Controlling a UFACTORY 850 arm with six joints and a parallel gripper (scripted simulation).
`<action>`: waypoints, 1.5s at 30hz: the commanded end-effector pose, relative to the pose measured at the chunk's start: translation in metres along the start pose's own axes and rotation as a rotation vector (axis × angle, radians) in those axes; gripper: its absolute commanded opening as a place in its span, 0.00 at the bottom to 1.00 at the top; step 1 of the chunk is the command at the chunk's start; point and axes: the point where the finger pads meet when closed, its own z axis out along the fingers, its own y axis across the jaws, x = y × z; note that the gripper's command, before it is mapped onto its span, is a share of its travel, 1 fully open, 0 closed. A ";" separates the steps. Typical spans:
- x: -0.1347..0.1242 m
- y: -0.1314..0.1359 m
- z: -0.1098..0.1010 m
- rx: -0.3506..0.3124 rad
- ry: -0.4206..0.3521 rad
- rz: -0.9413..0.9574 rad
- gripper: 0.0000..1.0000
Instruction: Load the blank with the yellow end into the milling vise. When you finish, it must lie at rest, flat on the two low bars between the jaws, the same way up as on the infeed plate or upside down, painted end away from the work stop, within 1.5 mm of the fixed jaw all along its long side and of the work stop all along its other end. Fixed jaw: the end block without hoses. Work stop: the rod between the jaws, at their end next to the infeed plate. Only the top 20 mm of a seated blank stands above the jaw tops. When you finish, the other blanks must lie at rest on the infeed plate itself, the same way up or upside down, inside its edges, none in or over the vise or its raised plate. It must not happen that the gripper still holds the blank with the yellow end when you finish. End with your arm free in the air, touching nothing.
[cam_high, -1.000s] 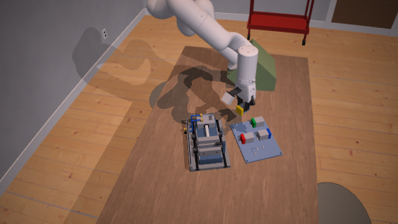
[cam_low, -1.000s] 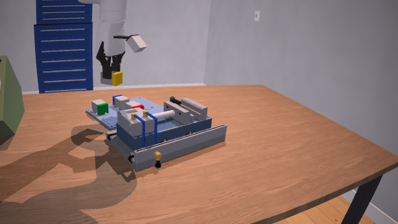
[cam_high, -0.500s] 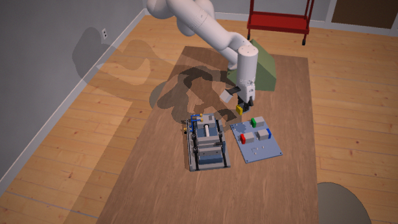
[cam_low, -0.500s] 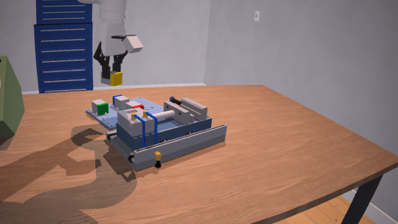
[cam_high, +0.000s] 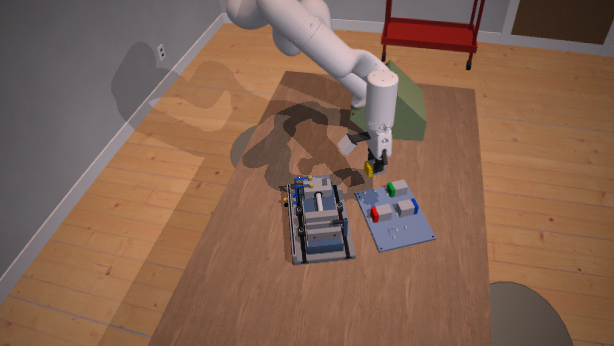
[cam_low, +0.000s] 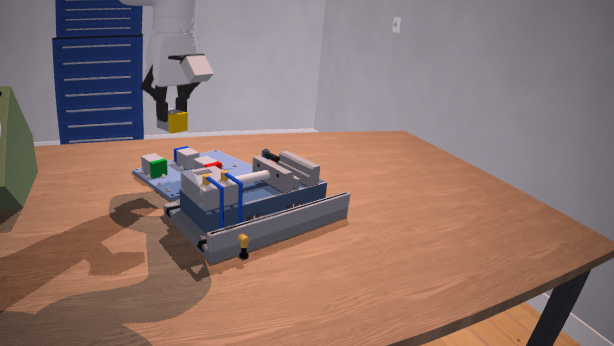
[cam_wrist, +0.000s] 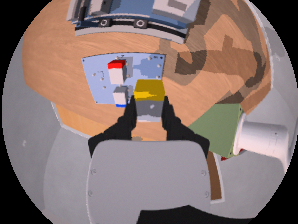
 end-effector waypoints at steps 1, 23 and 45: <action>0.000 -0.001 -0.001 0.005 0.002 0.111 0.00; 0.000 -0.001 -0.001 0.007 0.004 0.196 0.00; 0.045 -0.024 0.001 0.007 0.004 0.196 0.00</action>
